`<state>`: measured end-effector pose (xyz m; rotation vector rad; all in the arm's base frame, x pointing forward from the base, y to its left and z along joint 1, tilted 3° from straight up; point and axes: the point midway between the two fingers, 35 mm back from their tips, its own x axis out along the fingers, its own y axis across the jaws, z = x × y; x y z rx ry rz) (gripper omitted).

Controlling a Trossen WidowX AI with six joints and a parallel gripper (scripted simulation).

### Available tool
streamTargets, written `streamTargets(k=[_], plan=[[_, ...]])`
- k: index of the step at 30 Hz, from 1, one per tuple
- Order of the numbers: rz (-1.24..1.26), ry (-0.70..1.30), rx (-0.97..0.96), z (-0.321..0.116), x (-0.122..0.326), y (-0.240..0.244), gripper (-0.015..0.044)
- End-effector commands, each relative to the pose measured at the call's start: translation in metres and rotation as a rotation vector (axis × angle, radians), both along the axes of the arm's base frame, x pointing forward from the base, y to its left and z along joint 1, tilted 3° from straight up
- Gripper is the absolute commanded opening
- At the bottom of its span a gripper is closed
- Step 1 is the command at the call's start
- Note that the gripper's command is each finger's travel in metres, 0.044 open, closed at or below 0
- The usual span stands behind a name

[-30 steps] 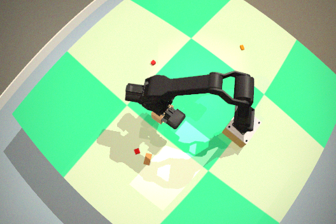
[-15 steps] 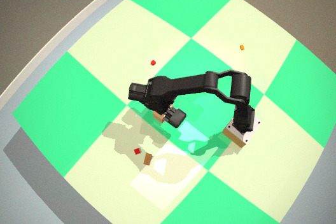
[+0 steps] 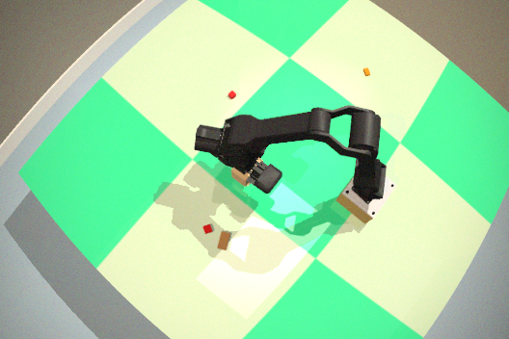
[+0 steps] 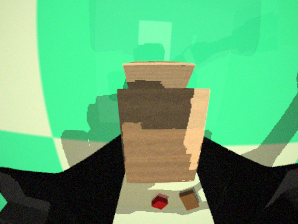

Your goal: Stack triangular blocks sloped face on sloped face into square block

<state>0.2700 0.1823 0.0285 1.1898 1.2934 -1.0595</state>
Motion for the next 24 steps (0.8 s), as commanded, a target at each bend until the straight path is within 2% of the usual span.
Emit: streamTargets(k=[1, 24], plan=[[0.003, 0.002, 0.006, -0.001, 0.0, 0.001, 0.0], [0.003, 0.003, 0.005, -0.015, 0.001, -0.004, 0.0]])
